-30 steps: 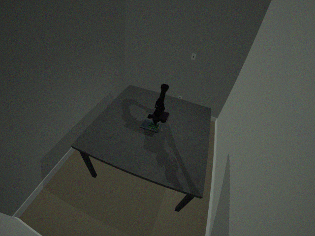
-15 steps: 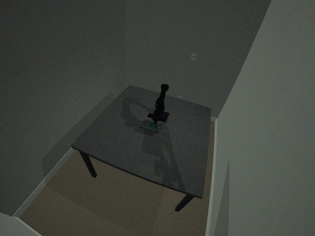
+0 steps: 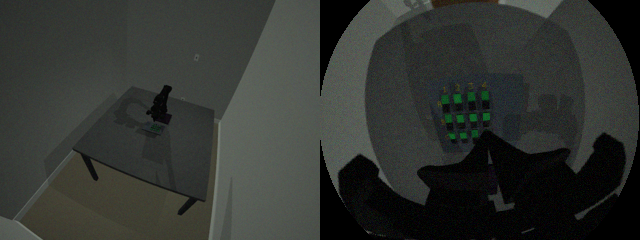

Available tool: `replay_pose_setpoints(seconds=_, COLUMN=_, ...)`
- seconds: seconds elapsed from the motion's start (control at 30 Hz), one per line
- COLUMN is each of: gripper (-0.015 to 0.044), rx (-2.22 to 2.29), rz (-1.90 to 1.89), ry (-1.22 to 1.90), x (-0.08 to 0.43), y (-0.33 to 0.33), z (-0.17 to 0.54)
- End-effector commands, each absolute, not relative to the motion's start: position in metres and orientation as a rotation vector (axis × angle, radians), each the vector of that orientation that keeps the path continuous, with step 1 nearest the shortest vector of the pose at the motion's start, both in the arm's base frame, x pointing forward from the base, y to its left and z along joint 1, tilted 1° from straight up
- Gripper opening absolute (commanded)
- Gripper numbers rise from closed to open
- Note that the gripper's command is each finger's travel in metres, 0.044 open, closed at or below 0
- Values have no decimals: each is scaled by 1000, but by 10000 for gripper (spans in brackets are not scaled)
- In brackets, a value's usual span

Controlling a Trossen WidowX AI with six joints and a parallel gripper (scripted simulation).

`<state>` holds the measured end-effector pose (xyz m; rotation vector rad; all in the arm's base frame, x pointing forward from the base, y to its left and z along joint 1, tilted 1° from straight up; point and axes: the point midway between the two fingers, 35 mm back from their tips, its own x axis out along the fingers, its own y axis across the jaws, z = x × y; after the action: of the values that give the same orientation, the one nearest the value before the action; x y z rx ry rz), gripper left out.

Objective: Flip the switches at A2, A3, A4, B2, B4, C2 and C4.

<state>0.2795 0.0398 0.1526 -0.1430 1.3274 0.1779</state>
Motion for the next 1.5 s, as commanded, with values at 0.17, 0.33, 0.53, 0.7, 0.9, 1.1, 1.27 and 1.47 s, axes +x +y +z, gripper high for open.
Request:
replay_pose_setpoints(seconds=0.17, gripper=0, rx=-149, rz=191, ry=1355, x=293, y=34, z=120)
replay_pose_setpoints(seconds=0.33, gripper=0, rx=-149, rz=191, ry=1355, x=293, y=34, z=120)
replay_pose_setpoints(seconds=0.53, gripper=0, rx=-149, rz=191, ry=1355, x=295, y=35, z=110)
replay_pose_setpoints(seconds=0.7, gripper=0, rx=-149, rz=191, ry=1355, x=296, y=35, z=107)
replay_pose_setpoints(seconds=0.9, gripper=0, rx=-149, rz=191, ry=1355, x=298, y=35, z=98)
replay_pose_setpoints(seconds=1.1, gripper=0, rx=-149, rz=191, ry=1355, x=298, y=36, z=97)
replay_pose_setpoints(seconds=1.27, gripper=0, rx=-149, rz=191, ry=1355, x=298, y=36, z=97)
replay_pose_setpoints(seconds=1.47, gripper=0, rx=-149, rz=191, ry=1355, x=298, y=36, z=97)
